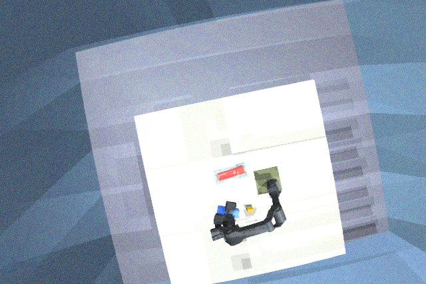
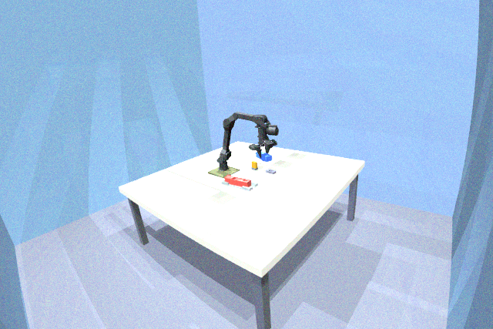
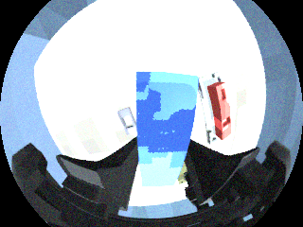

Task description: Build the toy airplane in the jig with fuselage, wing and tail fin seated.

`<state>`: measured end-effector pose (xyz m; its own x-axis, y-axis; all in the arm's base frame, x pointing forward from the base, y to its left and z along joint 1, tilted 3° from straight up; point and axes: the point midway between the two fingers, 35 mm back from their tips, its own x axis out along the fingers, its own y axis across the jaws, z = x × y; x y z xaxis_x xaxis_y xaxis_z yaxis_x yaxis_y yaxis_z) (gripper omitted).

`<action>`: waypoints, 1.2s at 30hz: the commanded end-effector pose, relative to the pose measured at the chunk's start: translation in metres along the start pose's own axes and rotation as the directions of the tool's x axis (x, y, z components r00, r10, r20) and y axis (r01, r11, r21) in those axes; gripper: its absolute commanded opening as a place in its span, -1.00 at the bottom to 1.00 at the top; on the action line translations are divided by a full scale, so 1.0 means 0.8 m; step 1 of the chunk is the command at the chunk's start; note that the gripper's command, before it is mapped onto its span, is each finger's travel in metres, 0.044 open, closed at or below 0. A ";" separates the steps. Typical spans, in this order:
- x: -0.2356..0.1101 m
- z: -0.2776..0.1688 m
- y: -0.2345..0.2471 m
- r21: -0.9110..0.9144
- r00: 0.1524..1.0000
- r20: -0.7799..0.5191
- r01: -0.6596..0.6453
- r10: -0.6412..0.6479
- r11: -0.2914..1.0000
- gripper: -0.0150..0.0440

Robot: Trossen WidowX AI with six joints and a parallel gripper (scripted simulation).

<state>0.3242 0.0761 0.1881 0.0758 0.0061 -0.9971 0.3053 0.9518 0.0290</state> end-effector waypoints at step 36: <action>0.023 0.013 -0.157 0.569 1.000 0.003 0.001 -0.004 0.822 -0.49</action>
<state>0.3012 -0.0378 0.1674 0.0704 -0.0023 -0.9975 0.7559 0.6526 0.0518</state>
